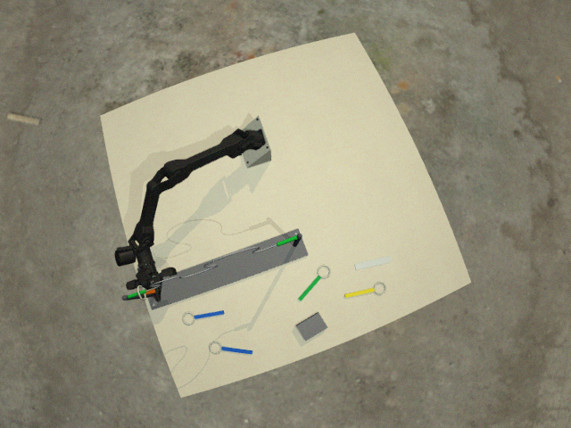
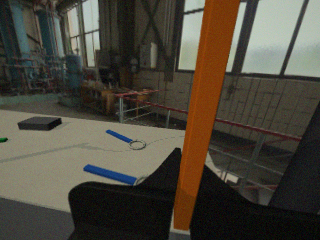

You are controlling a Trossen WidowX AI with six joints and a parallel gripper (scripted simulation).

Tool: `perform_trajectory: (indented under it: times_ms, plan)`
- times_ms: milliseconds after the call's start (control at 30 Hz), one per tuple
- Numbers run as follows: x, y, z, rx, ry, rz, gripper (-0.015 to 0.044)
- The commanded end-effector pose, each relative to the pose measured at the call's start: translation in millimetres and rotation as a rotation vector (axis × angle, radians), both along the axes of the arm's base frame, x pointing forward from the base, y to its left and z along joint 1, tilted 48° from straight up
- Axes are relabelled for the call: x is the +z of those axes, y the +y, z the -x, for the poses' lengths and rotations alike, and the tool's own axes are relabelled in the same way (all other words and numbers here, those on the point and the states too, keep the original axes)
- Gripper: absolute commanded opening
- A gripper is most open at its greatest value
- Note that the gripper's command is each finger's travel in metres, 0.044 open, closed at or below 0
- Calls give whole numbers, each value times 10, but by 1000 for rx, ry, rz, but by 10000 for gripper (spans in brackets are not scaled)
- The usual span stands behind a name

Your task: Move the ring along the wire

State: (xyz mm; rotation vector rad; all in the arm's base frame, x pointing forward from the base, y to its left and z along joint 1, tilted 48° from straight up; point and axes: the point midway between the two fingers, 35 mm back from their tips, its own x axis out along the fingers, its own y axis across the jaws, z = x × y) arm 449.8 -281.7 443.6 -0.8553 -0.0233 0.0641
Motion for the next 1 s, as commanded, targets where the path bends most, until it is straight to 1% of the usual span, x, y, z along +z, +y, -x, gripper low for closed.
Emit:
perform_trajectory:
  times_ms: [0,967]
  plan:
    - [-6,36,70,-36,31,8,-150]
    - [-169,299,645,-372,340,-8,-150]
